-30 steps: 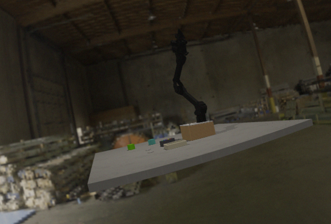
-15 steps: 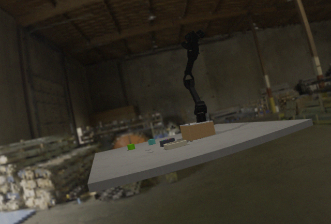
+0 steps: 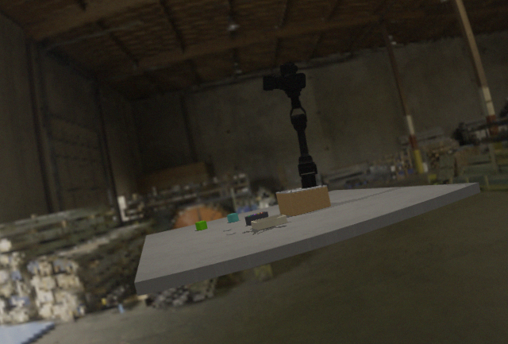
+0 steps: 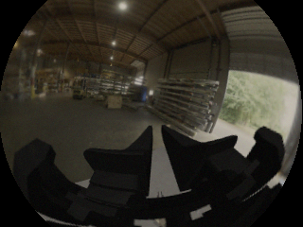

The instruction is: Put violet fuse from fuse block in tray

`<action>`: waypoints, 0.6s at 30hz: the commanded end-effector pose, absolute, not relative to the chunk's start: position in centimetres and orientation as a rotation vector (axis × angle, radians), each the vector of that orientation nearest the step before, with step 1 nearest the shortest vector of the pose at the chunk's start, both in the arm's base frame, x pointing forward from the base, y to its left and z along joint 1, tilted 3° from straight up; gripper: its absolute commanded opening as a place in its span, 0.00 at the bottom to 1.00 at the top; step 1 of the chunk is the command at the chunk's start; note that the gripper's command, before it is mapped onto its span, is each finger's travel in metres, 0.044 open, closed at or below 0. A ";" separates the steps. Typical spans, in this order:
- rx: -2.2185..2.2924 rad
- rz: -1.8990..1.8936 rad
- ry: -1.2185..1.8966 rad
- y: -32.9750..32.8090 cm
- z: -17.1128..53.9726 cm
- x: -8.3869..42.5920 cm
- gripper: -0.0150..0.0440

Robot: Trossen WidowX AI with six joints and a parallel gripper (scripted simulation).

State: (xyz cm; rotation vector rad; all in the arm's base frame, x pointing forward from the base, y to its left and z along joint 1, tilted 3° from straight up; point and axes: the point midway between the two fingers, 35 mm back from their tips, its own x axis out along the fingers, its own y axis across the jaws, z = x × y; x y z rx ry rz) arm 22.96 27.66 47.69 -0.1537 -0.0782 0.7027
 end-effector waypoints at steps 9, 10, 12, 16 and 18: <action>-0.633 0.593 0.195 24.5 34.9 33.1 0.36; -0.679 0.585 0.223 23.8 33.7 33.9 0.36; -0.779 0.572 0.290 22.1 31.0 35.5 0.36; -0.959 0.570 0.437 18.1 25.6 38.1 0.36; -1.037 0.581 0.514 15.8 23.0 38.9 0.36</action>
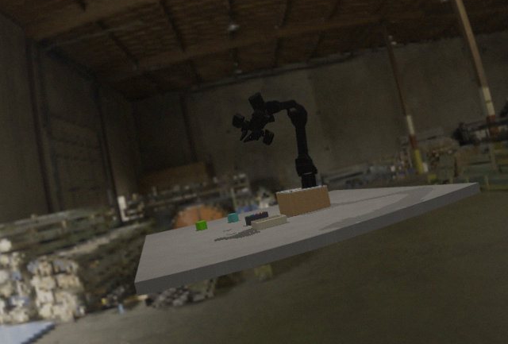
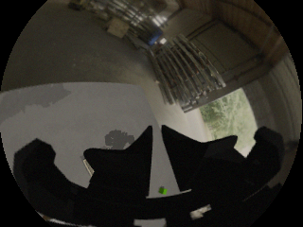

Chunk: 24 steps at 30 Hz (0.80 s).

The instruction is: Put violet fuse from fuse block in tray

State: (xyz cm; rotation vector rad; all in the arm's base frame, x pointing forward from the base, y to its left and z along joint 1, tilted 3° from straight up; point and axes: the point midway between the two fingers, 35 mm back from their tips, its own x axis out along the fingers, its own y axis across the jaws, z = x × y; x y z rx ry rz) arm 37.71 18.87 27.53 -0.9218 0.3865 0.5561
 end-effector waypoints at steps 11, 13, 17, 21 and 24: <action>-1.302 0.837 0.951 3.0 8.9 37.7 0.36; -1.314 0.919 1.023 0.6 6.5 36.4 0.36; -1.295 1.107 1.136 -3.4 2.2 32.9 0.36; -1.238 1.277 1.190 -5.9 -0.7 29.3 0.36; -1.235 1.286 1.192 -6.0 -0.8 29.1 0.36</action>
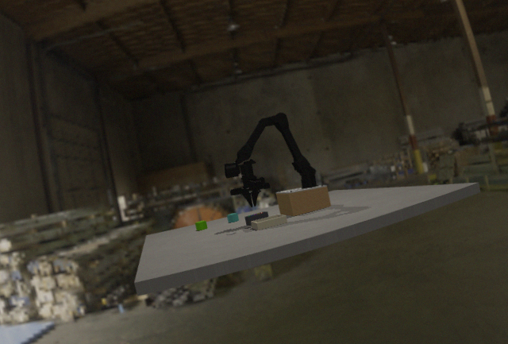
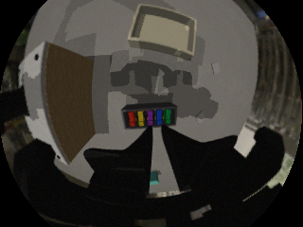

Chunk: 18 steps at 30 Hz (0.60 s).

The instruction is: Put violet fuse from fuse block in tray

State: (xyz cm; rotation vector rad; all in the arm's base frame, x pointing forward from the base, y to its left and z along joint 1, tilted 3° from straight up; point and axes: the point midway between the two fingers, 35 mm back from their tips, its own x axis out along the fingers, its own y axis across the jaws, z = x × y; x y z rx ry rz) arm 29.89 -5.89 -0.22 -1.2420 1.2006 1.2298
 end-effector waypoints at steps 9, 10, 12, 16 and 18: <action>-1.235 1.286 1.192 -6.0 -1.1 29.1 0.36; -1.235 1.286 1.192 -6.0 -1.2 29.1 0.36; -1.235 1.286 1.192 -6.0 -1.4 29.1 0.36; -1.235 1.286 1.192 -6.0 -1.8 29.1 0.36; -1.235 1.286 1.192 -6.0 -2.0 29.1 0.36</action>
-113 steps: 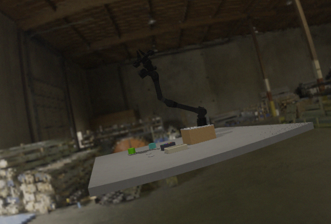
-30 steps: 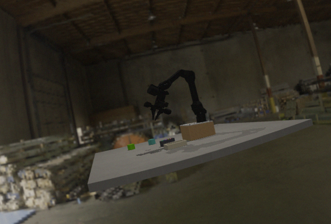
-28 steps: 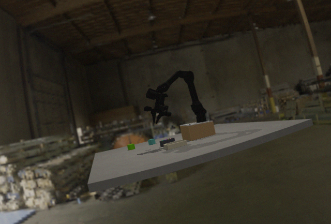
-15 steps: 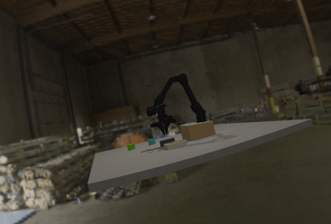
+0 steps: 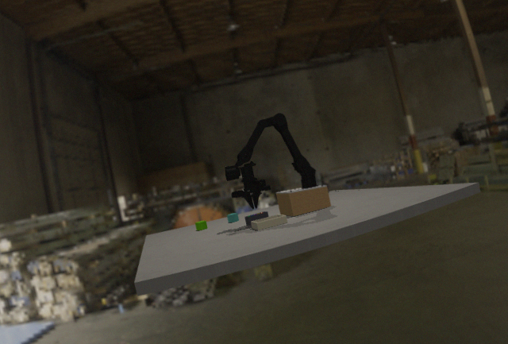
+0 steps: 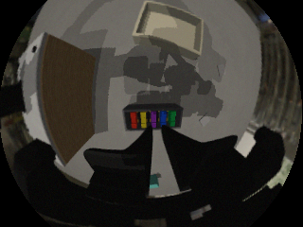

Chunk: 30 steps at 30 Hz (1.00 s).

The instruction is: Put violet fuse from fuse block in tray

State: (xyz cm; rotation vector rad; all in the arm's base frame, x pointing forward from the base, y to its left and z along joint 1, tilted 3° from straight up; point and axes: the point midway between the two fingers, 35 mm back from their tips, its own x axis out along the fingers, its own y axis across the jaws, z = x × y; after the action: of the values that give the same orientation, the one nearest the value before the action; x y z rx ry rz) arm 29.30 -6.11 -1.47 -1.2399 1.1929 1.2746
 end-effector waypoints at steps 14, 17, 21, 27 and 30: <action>-1.235 1.286 1.192 -6.1 -3.4 29.2 0.36; -1.235 1.286 1.192 -6.2 -3.7 29.1 0.36; -1.235 1.286 1.192 -6.2 -3.9 29.1 0.36; -1.235 1.286 1.192 -6.2 -3.9 29.1 0.36; -1.235 1.286 1.192 -6.2 -3.9 29.1 0.36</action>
State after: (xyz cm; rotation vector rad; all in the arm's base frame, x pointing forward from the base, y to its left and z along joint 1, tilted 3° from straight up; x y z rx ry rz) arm 29.13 -6.23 -3.84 -1.2341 1.1974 1.2820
